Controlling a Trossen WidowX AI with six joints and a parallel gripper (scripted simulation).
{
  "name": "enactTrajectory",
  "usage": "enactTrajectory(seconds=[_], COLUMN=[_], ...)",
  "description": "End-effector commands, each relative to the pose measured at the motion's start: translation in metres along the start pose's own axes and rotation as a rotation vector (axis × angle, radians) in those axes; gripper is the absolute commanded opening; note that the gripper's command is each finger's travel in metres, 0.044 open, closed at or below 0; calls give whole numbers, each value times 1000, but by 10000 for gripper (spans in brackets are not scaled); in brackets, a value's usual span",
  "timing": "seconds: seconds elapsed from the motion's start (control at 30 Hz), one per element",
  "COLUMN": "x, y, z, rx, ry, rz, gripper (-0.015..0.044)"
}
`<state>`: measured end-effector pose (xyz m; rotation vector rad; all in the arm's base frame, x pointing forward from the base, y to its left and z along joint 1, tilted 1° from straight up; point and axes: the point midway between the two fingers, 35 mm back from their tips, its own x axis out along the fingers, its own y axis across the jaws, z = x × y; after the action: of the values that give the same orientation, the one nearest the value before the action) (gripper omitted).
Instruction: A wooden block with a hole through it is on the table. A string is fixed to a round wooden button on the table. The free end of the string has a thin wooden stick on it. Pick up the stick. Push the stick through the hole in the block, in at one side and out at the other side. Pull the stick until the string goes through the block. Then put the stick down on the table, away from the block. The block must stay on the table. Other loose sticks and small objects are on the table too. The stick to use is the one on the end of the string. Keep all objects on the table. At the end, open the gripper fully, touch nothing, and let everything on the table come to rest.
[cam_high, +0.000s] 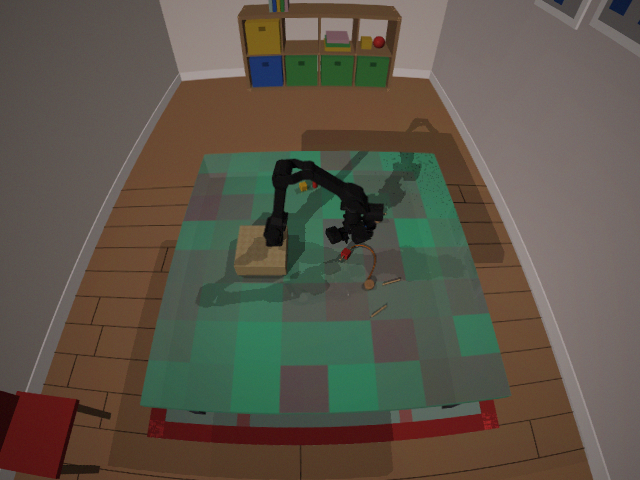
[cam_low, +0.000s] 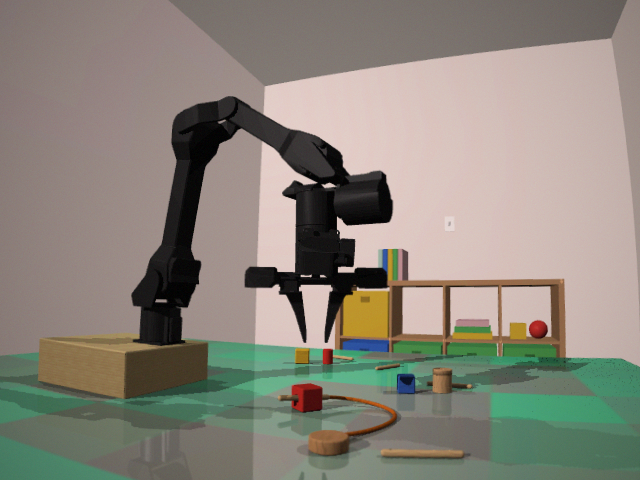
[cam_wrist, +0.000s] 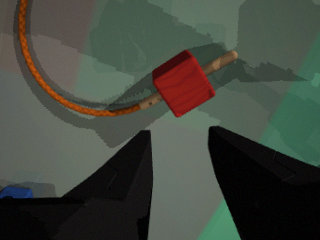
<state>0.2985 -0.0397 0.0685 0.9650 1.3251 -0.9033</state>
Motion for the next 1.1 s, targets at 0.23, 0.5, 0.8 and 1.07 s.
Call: enactTrajectory(seconds=[0.23,0.5,0.8,1.07], x=[-2,-2,-1,-1], y=[-22,-30,-36,-36], z=[11,14,17,17], rx=[-1216,-1687,-2091,-2091], ry=[-7,-1,7,7], rz=[-13,-19,-23,-23], gripper=[122,122,122,122])
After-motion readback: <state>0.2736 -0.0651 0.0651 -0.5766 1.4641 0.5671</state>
